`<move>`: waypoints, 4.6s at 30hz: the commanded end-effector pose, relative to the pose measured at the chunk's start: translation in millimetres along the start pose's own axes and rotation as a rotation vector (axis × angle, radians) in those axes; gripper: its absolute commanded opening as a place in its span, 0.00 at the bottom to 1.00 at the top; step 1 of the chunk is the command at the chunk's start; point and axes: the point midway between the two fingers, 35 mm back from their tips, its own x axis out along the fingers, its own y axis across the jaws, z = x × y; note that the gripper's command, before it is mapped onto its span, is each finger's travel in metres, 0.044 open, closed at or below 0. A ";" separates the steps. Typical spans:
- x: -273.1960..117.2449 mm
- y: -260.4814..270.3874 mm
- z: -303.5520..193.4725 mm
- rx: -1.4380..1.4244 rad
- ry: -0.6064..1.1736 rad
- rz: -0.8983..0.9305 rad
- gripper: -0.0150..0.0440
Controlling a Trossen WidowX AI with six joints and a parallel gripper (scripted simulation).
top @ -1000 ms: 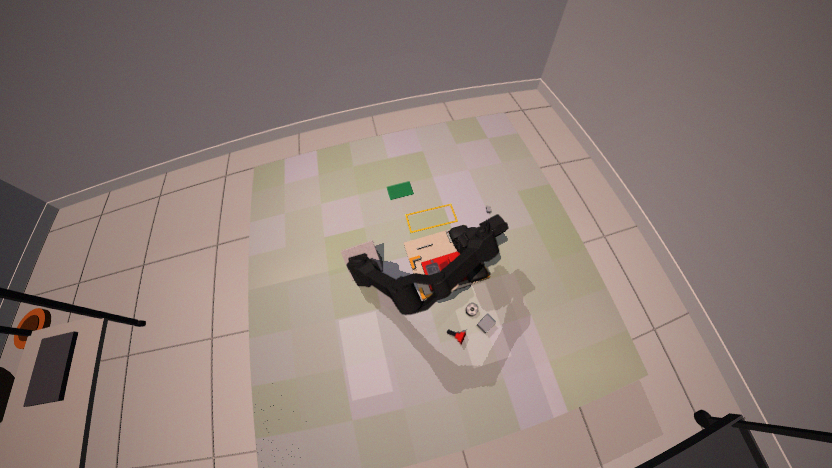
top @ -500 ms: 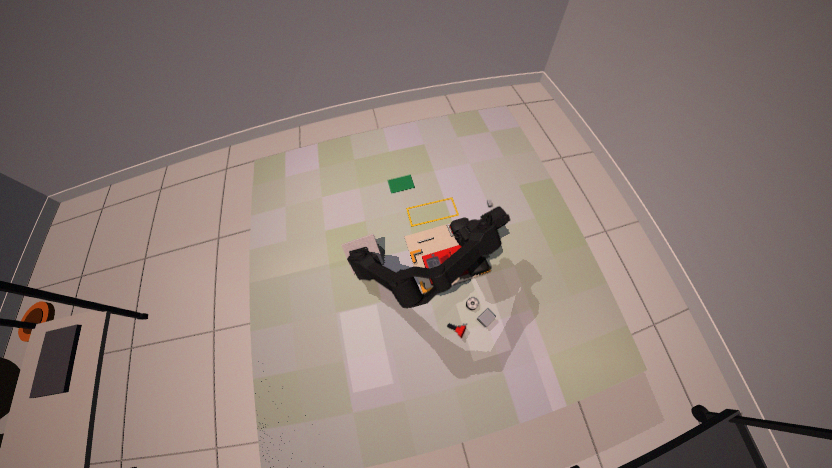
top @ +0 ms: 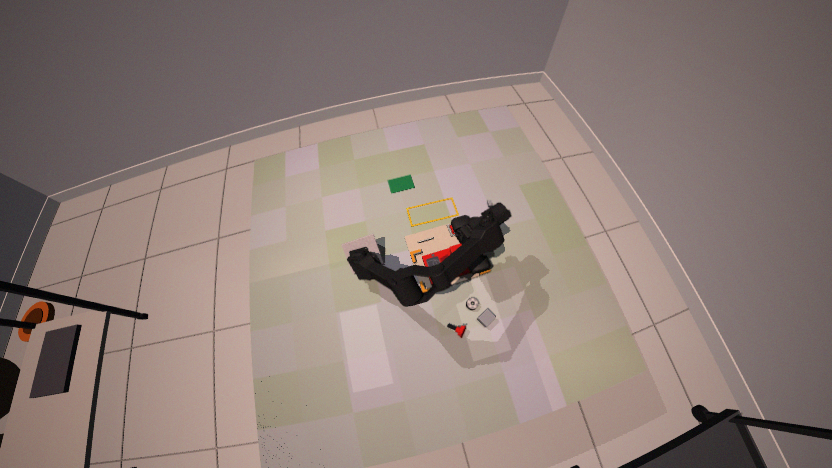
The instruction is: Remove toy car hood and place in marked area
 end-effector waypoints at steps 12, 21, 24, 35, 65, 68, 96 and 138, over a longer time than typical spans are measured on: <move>-30.1 29.3 3.3 0.000 -0.011 0.014 0.25; -35.6 105.9 -0.7 -0.004 -0.011 0.031 0.25; -37.0 130.9 -5.7 -0.005 -0.010 0.033 0.25; -38.0 212.1 -35.4 -0.002 -0.006 0.021 0.25; -17.1 229.3 -42.0 0.000 -0.006 0.016 0.25; -14.2 229.5 -41.8 0.000 -0.006 0.016 0.25; 12.1 229.8 -41.2 0.000 -0.006 0.015 0.25; 44.0 228.5 -42.8 0.000 -0.006 0.013 0.25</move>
